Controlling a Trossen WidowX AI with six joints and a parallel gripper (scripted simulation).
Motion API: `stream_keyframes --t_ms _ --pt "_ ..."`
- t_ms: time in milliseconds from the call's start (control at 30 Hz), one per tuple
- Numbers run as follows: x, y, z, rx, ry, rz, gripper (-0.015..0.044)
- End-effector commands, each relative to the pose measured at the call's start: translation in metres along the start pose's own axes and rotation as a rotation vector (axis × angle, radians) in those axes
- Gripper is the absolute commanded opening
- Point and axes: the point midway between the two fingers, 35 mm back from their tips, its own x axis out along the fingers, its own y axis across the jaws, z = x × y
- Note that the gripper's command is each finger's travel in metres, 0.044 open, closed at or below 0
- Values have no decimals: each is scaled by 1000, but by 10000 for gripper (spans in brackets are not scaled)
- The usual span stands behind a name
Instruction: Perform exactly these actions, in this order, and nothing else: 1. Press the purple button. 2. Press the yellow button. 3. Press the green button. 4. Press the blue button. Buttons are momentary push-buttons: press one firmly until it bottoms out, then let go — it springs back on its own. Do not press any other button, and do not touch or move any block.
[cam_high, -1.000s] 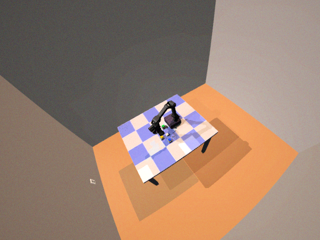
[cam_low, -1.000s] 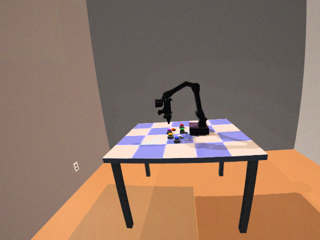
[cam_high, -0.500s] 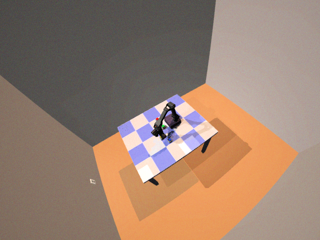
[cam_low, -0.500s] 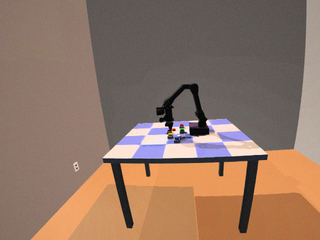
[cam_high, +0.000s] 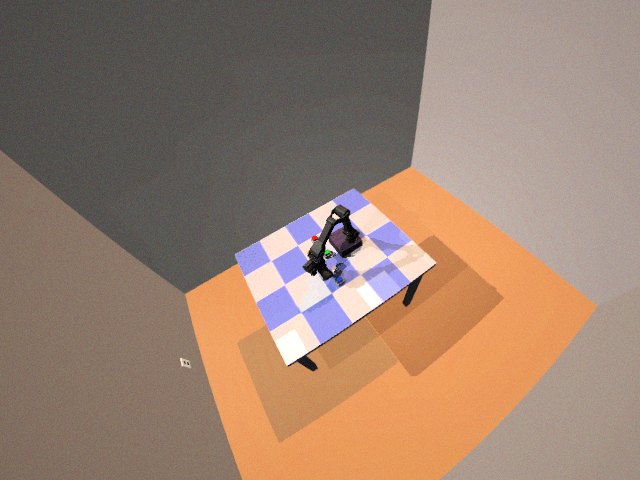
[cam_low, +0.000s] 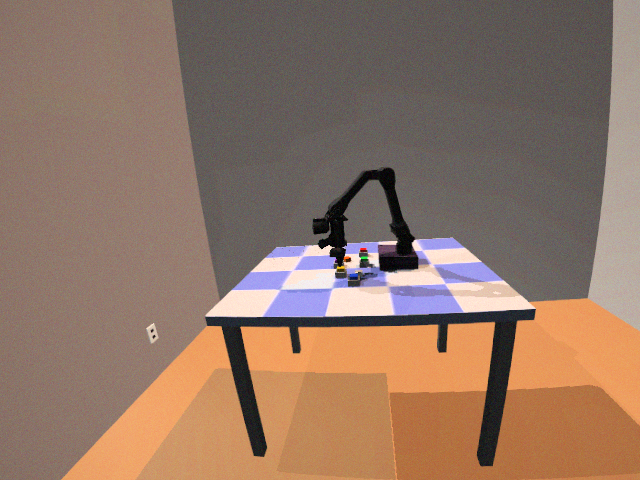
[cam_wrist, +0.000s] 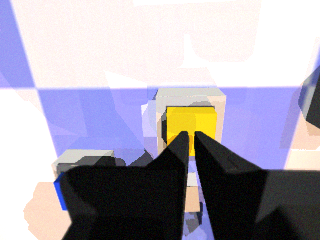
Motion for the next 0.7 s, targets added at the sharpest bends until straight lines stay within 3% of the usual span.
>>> stream_keyframes --t_ms 0,667 --pt "8 0 -2 5 8 -1 20" --pt "14 -1 -2 5 8 -1 20"
